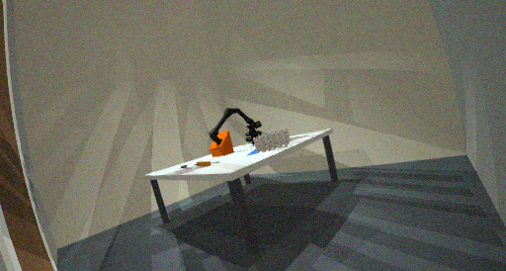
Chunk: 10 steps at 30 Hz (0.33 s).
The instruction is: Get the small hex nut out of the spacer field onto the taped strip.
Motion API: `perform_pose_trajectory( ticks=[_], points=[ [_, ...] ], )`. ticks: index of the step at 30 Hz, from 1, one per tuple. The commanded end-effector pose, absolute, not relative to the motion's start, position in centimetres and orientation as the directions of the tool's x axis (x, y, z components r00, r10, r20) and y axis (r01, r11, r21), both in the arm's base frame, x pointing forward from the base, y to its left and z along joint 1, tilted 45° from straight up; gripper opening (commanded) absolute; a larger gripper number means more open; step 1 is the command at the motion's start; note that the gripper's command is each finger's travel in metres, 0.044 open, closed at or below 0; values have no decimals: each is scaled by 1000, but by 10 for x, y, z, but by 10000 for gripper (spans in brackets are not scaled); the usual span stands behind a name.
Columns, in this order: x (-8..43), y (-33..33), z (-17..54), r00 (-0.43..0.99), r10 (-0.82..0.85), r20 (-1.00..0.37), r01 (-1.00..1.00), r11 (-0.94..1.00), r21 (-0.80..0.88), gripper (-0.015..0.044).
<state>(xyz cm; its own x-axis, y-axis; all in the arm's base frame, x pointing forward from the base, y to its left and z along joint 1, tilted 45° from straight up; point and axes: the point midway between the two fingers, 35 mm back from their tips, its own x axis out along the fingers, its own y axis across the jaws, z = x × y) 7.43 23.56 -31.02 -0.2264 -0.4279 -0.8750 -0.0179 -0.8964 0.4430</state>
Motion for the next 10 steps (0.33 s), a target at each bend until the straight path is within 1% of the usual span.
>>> perform_pose_trajectory(
  ticks=[1,10],
  points=[
    [74,236,-310,-226,-427,-875,-18,-897,442,210],
    [74,236,-310,-226,-427,-875,-18,-897,442,440]
  ],
)
